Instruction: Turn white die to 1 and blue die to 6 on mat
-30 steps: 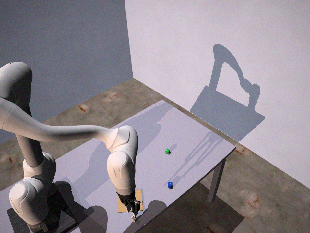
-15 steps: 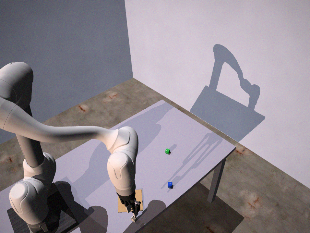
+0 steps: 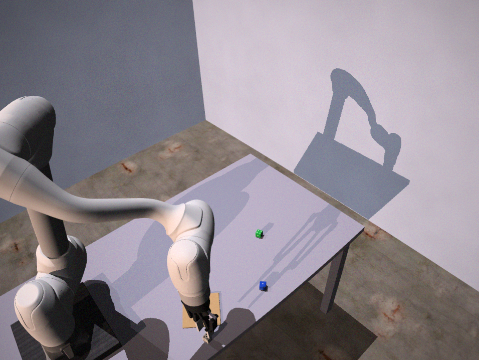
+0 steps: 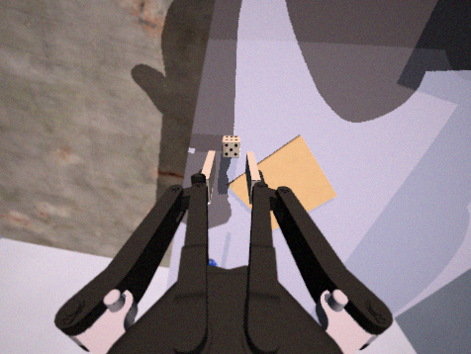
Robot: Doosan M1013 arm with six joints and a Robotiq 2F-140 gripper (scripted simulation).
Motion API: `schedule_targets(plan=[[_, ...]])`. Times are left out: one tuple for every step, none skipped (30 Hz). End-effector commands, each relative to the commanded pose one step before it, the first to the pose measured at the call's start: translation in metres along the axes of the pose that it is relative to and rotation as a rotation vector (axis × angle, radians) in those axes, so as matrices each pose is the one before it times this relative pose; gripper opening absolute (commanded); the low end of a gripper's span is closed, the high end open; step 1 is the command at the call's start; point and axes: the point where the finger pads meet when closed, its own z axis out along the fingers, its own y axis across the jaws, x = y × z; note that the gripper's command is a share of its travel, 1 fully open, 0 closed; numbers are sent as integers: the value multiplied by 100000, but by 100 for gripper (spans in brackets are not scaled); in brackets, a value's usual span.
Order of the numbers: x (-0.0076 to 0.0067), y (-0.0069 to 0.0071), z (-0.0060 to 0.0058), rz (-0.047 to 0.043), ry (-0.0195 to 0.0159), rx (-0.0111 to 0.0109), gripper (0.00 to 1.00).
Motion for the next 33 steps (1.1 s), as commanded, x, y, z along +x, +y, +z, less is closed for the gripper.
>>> schedule_targets(plan=[[-9, 3, 521, -2, -24, 0, 32], [-1, 1, 158, 0, 0, 0, 32], [-1, 1, 156, 0, 0, 0, 32], [-2, 1, 152, 0, 0, 0, 32], [-1, 1, 148, 0, 0, 0, 32], [-1, 1, 144, 0, 0, 0, 32], [-1, 1, 138, 0, 0, 0, 32], [-1, 1, 132, 0, 0, 0, 32], [-1, 1, 127, 0, 0, 0, 32], [0, 0, 0, 0, 0, 0, 32], [0, 0, 0, 0, 0, 0, 32], [-1, 1, 120, 0, 0, 0, 32], [-1, 0, 113, 0, 0, 0, 32], [-1, 1, 106, 0, 0, 0, 32], [-1, 1, 98, 0, 0, 0, 32], [-1, 1, 91, 0, 0, 0, 32], [-1, 0, 83, 0, 0, 0, 32], [-1, 0, 74, 0, 0, 0, 32], [-1, 0, 67, 0, 0, 0, 32], [-1, 0, 59, 0, 0, 0, 32], [0, 0, 51, 0, 0, 0, 32], [0, 0, 43, 0, 0, 0, 32], [0, 0, 36, 0, 0, 0, 32], [0, 0, 29, 0, 0, 0, 32], [0, 0, 23, 0, 0, 0, 32], [0, 0, 17, 0, 0, 0, 32], [0, 0, 0, 0, 0, 0, 32], [0, 0, 0, 0, 0, 0, 32], [0, 0, 12, 0, 0, 0, 32], [0, 0, 7, 0, 0, 0, 32], [0, 0, 4, 0, 0, 0, 32], [0, 0, 1, 0, 0, 0, 32], [0, 0, 0, 0, 0, 0, 32]])
